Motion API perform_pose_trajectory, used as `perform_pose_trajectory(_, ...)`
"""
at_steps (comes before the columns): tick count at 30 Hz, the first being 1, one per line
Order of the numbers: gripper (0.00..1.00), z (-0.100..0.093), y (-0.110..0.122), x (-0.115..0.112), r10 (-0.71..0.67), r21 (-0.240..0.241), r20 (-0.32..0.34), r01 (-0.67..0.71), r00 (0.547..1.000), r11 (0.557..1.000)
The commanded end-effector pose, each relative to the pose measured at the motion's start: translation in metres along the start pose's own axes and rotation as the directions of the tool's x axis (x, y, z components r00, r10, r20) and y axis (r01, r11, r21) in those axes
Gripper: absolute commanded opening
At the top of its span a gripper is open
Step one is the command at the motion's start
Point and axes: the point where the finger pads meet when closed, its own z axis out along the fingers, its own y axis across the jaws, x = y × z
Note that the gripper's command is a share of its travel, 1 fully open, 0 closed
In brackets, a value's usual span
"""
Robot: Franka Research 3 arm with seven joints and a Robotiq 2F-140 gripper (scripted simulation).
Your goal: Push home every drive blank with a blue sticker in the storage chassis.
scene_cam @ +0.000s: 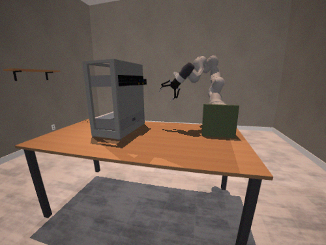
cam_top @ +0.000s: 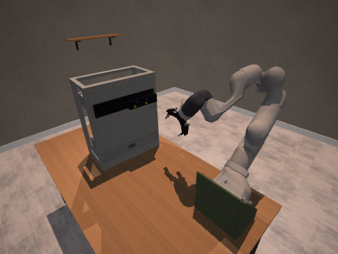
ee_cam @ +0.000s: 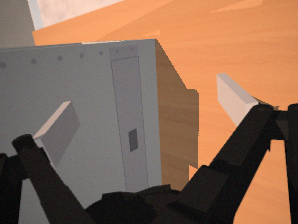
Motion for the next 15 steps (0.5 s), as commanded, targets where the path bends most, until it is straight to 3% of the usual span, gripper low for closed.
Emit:
perform_pose_trajectory(1,1.00,-0.002,-0.011,0.008,0.102,0.091,-0.063,-0.096,0.993,0.991)
perform_pose_trajectory(2,1.00,-0.002,-0.011,0.008,0.102,0.091,-0.063,-0.096,0.993,0.991)
perform_pose_trajectory(3,1.00,-0.005,-0.016,0.008,0.105,0.128,-0.071,-0.096,0.992,0.987)
perform_pose_trajectory(4,1.00,-0.005,-0.016,0.008,0.105,0.128,-0.071,-0.096,0.992,0.987)
perform_pose_trajectory(5,1.00,-0.008,-0.021,0.008,0.109,0.164,-0.078,-0.096,0.991,0.982)
perform_pose_trajectory(6,1.00,-0.008,-0.021,0.008,0.109,0.164,-0.078,-0.096,0.991,0.982)
perform_pose_trajectory(9,1.00,-0.015,-0.031,0.006,0.118,0.234,-0.086,-0.095,0.989,0.968)
perform_pose_trajectory(12,1.00,-0.015,-0.031,0.006,0.118,0.234,-0.086,-0.095,0.989,0.968)
perform_pose_trajectory(15,1.00,-0.026,-0.045,0.001,0.131,0.332,-0.086,-0.096,0.988,0.938)
